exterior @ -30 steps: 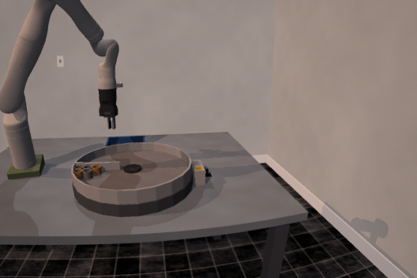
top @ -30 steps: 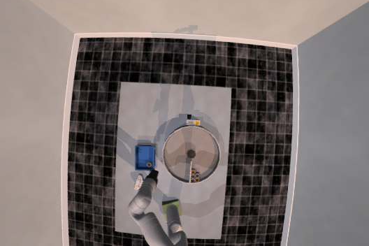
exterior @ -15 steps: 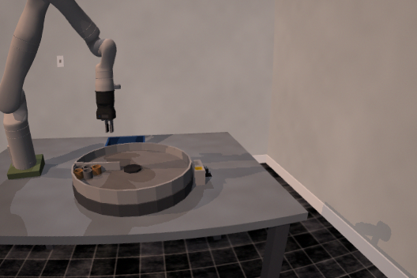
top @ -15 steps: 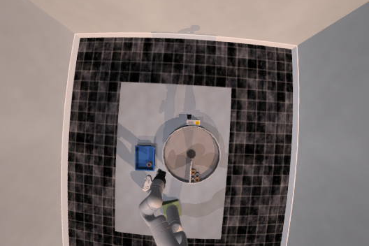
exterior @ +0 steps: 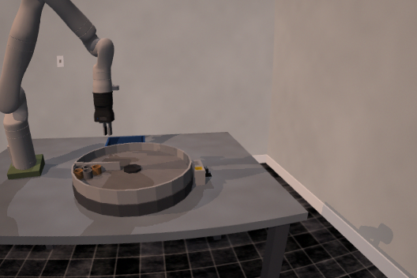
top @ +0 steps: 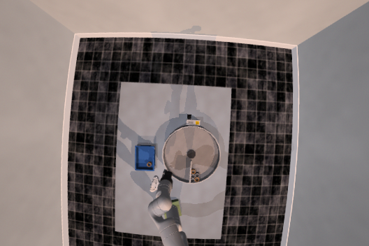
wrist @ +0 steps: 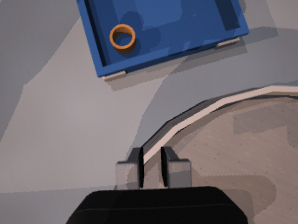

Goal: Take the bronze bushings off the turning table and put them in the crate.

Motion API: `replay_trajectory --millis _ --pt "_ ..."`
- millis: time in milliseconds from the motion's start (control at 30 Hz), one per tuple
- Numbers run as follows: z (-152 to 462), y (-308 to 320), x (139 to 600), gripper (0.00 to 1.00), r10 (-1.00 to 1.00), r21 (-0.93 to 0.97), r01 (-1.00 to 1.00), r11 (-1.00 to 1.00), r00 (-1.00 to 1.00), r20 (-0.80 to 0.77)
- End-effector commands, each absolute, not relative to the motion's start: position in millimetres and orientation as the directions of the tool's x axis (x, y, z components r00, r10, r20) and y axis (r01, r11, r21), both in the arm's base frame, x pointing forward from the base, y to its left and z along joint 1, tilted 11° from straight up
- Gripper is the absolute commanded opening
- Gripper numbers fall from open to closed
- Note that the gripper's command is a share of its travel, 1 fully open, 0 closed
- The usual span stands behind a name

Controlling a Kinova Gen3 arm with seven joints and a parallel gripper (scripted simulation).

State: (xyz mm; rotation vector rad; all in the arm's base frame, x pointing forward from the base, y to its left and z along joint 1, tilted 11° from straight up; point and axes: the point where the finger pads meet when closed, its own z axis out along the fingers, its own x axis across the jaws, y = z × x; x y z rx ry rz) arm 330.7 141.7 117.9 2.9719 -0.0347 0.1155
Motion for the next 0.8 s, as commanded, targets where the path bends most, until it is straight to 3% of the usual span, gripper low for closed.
replay_trajectory --millis 0,367,533,767 --pt "125 113 338 0.4 -0.062 0.165 -0.077 -0.983 0.994 0.092" --pt "125 113 338 0.4 -0.062 0.165 -0.077 -0.983 0.994 0.092" --pt "133 59 346 0.4 -0.062 0.165 -0.077 -0.983 0.994 0.092" --pt "133 59 346 0.4 -0.062 0.165 -0.077 -0.983 0.994 0.092"
